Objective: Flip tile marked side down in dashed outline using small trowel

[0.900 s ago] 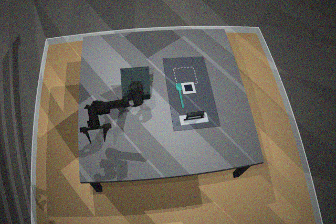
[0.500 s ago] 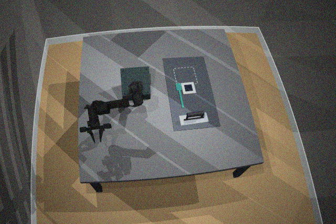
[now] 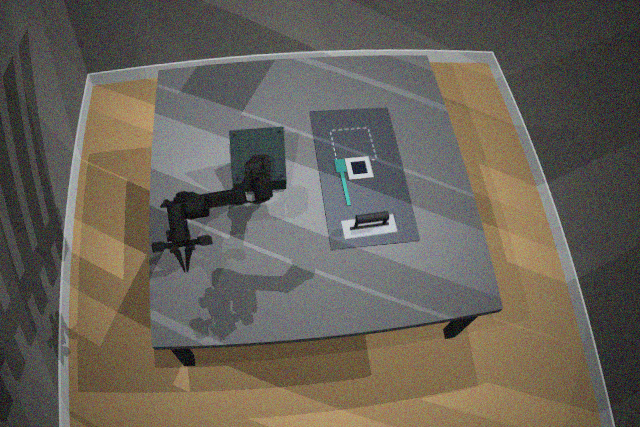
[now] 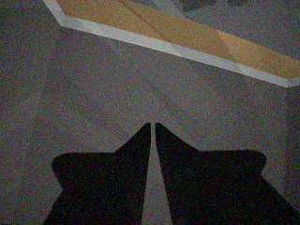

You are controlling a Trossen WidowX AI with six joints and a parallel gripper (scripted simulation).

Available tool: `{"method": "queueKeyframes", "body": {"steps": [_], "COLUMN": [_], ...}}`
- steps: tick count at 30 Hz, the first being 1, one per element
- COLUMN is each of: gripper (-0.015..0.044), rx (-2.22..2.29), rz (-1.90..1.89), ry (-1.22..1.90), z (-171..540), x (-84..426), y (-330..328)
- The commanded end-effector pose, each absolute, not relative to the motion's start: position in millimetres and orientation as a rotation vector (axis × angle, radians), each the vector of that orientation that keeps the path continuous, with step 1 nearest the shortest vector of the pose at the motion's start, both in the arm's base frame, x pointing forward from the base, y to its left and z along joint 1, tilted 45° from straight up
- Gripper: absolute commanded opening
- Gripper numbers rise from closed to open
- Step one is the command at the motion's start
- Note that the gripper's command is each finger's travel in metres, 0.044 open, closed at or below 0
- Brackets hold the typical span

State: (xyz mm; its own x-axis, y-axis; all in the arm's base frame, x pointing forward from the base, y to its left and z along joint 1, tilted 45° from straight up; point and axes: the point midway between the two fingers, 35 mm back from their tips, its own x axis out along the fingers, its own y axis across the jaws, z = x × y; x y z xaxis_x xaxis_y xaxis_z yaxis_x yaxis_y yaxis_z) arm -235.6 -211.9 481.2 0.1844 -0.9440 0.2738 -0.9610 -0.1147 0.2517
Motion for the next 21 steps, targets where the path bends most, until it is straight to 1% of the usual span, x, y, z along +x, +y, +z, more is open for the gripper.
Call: {"method": "queueKeyframes", "body": {"steps": [1,11,15,21], "gripper": [0.0000,0.0000,0.0100,0.0100], "rx": [2.099,2.099,2.099,2.099], "rz": [0.064,0.064,0.064,0.064], "ry": [-1.796,-1.796,-1.796,-1.796], "z": [481.2,481.2,481.2,481.2], "x": [-235.6,-235.6,-235.6,-235.6], "y": [-211.9,-211.9,-211.9,-211.9]}}
